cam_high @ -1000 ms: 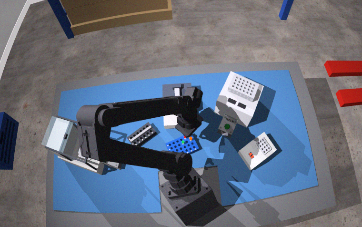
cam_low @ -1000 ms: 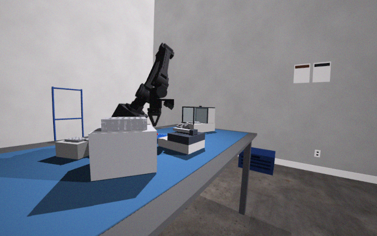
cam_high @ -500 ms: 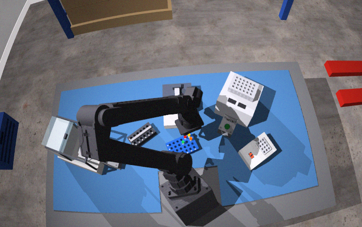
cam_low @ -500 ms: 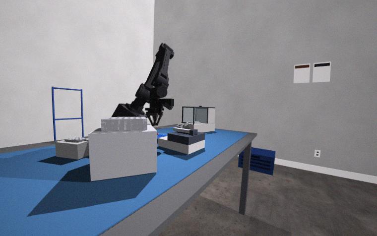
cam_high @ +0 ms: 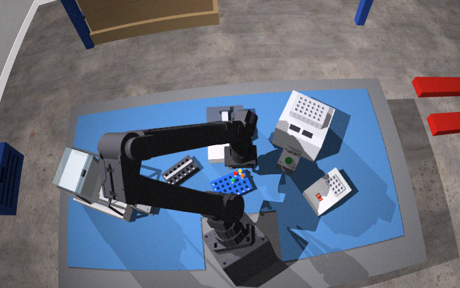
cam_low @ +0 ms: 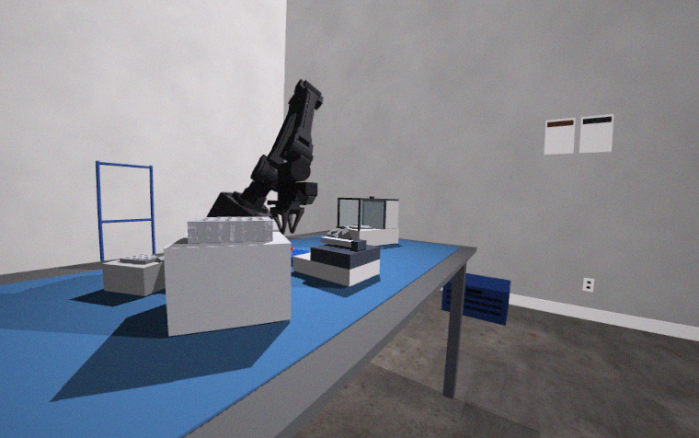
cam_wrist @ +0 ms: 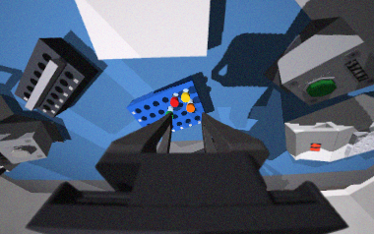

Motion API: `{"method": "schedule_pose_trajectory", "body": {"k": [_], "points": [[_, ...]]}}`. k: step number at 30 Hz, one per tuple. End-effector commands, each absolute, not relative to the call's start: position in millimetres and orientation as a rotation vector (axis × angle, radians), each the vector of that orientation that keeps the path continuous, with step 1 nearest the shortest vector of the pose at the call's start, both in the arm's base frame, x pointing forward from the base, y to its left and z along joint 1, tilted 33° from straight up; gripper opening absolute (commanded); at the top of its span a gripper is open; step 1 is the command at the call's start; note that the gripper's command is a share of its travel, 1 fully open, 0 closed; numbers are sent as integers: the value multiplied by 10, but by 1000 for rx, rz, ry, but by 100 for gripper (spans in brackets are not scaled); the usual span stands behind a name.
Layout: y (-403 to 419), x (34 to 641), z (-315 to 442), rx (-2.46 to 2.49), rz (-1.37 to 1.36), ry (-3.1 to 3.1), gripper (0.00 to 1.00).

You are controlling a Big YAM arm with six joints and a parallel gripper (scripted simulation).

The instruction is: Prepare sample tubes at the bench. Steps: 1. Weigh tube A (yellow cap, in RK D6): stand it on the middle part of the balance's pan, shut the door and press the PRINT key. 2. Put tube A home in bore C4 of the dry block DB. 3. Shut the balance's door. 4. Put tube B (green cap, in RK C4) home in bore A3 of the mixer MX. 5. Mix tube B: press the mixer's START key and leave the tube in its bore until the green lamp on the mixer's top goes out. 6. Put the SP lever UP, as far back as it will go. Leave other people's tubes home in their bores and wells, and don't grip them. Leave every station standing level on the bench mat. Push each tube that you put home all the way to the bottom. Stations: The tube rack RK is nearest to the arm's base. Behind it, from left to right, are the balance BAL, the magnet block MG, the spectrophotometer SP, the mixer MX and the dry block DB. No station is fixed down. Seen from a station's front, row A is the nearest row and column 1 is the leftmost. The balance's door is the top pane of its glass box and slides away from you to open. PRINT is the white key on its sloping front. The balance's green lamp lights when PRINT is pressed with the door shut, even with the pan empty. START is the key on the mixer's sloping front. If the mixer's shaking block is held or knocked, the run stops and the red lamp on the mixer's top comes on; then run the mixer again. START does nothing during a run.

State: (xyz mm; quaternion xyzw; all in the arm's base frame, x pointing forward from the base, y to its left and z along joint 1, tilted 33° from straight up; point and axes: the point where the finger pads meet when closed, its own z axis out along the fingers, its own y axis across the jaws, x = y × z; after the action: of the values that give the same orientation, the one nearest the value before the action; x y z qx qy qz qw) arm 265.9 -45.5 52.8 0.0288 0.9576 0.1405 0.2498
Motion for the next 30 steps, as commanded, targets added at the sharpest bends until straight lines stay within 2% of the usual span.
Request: {"method": "schedule_pose_trajectory", "body": {"k": [1, 10, 30], "points": [[-460, 2733, 614, 314, 438, 2607, 36], [-458, 2738, 613, 591, 510, 2585, 36], [-484, 2726, 599, 589, 504, 2576, 36]]}}
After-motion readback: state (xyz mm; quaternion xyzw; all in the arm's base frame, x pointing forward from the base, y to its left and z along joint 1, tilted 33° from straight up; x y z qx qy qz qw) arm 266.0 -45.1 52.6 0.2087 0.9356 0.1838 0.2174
